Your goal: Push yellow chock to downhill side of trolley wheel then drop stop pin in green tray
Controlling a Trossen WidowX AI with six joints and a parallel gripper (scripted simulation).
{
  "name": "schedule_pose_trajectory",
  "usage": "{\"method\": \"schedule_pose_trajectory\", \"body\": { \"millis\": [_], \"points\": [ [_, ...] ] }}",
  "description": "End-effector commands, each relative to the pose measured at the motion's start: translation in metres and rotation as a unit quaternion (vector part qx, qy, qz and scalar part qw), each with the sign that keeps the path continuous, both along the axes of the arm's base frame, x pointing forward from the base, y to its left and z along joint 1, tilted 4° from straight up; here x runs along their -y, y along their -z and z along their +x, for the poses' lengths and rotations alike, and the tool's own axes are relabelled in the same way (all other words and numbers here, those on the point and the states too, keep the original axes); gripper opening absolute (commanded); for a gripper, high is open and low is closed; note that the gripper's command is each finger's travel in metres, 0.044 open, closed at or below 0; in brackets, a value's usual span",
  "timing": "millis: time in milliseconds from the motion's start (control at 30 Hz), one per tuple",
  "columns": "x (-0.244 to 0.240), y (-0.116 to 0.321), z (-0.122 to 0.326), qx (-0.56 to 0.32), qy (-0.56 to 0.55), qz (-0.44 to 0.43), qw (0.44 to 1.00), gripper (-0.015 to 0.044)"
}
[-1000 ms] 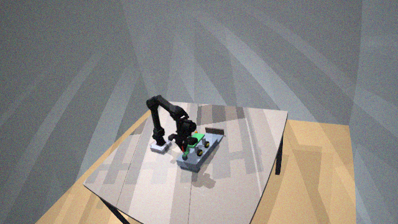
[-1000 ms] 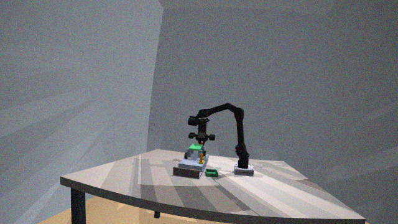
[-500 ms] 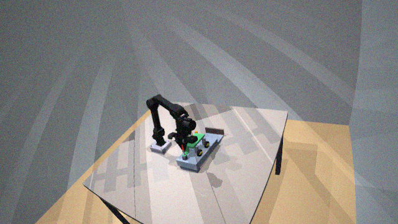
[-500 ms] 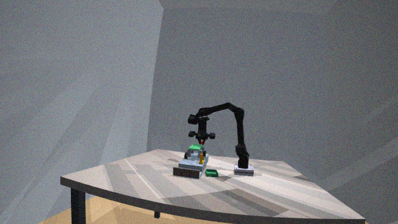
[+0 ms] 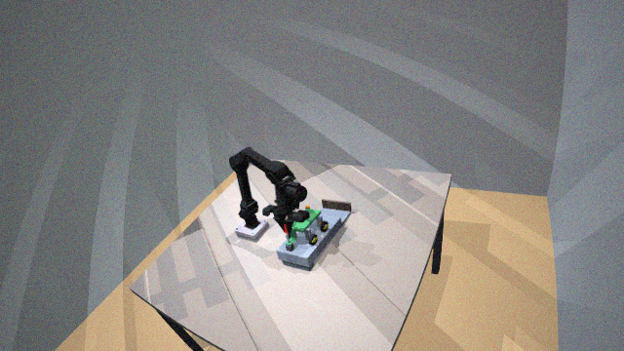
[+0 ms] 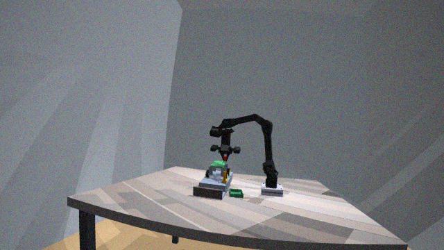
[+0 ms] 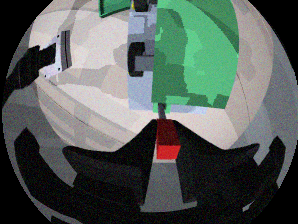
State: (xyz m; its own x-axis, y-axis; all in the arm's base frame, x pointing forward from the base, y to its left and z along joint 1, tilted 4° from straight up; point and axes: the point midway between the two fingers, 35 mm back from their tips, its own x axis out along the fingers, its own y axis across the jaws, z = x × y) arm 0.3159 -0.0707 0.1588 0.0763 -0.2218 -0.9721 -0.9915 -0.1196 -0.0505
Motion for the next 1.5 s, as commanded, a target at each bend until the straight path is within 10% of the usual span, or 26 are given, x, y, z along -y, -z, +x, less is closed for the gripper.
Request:
{"method": "schedule_pose_trajectory", "body": {
  "millis": [0,1467],
  "points": [
    [0.001,-0.005,0.000,0.004,0.002,-0.003,1.000,0.0000],
    [0.038,-0.009,-0.034,0.002,0.002,-0.005,1.000,0.0000]
  ]
}}
